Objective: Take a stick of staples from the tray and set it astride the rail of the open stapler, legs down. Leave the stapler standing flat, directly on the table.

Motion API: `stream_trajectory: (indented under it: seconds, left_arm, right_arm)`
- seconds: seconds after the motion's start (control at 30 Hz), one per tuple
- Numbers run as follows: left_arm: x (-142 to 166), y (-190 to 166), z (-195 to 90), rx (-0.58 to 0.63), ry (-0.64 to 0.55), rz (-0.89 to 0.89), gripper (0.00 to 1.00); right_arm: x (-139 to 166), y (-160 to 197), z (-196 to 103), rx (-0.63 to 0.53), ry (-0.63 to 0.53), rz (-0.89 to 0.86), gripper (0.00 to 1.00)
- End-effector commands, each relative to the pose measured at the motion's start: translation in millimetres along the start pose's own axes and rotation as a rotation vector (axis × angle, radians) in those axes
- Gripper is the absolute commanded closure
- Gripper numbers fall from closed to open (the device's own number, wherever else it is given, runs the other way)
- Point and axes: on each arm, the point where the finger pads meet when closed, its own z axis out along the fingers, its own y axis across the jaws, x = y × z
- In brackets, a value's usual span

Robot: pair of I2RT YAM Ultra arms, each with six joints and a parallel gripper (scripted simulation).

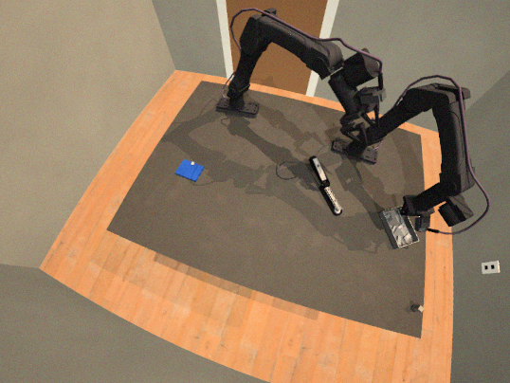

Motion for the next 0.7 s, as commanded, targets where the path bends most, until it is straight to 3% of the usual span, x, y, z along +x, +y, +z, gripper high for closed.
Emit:
stream_trajectory:
  seconds: [0.0, 0.2, 0.43, 0.67]
  left_arm:
    - [-2, 1, -30, -0.008, -0.013, -0.004, 0.94]
    - [-2, 1, -31, -0.008, -0.013, -0.004, 0.94]
    - [-2, 1, -31, -0.008, -0.013, -0.004, 0.94]
    - [-2, 1, -31, -0.009, -0.014, -0.004, 0.94]
  right_arm:
    - [-17, 0, -9, -0.002, -0.039, -0.007, 0.0]
    - [-24, -6, -18, 0.009, -0.079, -0.002, 0.0]
    - [-8, -16, -37, 0.028, -0.084, 0.01, 0.0]
    - [48, -36, -87, 0.072, -0.077, 0.039, 0.0]
